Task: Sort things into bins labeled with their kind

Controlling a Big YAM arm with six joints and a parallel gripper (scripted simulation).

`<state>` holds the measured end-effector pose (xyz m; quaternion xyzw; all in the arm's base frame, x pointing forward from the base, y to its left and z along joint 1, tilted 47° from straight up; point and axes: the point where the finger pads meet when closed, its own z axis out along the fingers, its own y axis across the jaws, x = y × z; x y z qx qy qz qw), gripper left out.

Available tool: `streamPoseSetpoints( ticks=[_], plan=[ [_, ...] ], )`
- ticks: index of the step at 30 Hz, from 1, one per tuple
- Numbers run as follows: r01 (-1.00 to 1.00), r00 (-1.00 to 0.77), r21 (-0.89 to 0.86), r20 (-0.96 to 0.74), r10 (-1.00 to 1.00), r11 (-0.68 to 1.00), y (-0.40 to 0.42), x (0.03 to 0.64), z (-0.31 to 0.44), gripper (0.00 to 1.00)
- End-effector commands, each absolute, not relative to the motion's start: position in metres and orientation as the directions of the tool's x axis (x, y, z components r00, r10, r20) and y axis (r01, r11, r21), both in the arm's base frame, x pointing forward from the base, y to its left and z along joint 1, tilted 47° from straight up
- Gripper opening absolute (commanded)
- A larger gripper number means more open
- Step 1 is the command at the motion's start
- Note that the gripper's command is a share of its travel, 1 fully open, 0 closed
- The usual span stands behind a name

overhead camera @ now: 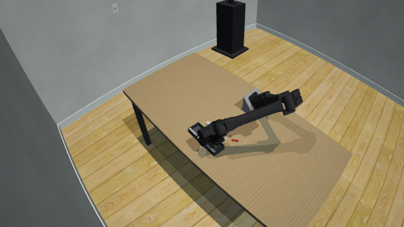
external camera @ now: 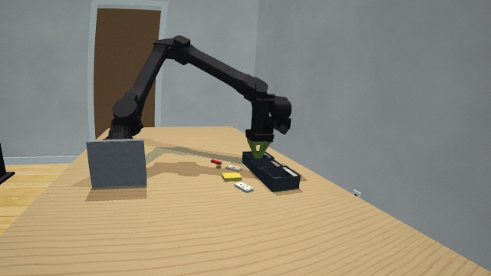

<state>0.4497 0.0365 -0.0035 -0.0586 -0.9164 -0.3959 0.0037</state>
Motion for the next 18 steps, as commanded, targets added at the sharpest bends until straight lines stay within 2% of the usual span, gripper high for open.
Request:
streamPoseSetpoints(
  ticks=[1,18],
  plan=[
    [0.112,-0.992,0.726,0.038,0.123,0.678,0.018,0.46,0.001,0.08],
    [0.087,-0.992,0.722,0.003,0.123,0.687,0.002,0.466,0.027,0.08]
  ],
)
